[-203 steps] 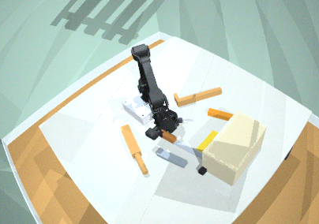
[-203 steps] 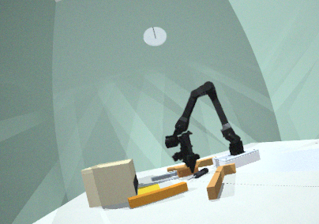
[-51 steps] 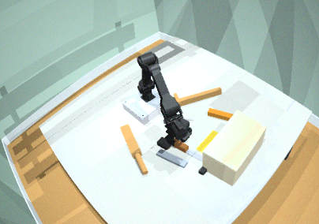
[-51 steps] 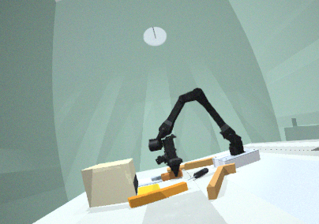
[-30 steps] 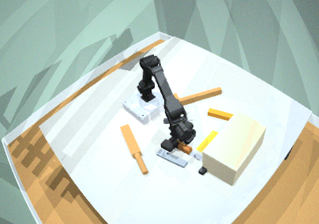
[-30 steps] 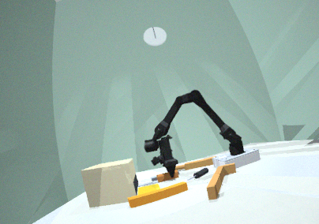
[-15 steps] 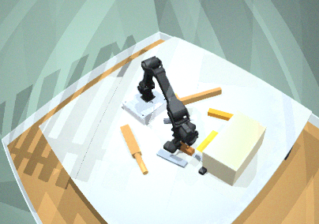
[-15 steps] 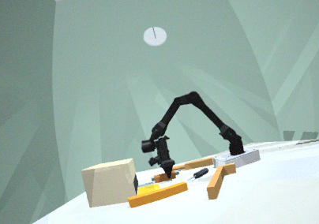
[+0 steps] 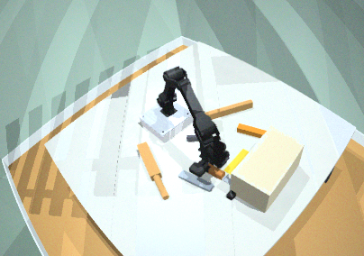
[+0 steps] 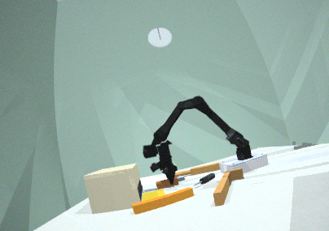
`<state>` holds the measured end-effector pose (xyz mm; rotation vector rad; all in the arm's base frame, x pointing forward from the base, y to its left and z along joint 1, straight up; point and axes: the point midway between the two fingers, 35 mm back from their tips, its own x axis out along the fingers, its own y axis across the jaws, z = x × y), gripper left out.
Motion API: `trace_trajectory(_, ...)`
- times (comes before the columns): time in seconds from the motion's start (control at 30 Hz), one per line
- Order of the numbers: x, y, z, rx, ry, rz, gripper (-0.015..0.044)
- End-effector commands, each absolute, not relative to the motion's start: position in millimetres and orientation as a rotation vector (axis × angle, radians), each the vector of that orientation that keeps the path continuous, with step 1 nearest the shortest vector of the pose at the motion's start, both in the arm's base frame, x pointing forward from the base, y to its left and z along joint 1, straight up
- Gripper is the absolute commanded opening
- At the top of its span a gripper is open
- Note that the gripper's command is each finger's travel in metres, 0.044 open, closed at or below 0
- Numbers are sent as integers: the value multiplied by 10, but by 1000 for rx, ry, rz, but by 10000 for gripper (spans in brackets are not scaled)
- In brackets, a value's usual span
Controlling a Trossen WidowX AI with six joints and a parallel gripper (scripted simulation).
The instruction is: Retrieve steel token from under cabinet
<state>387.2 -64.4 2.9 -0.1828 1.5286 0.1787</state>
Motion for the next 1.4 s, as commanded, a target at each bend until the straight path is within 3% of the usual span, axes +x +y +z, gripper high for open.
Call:
trace_trajectory(0.0,3916,-637,34,-183,1527,175,0)
trace_trajectory(1.37,4142,-397,27,-181,1525,177,0)
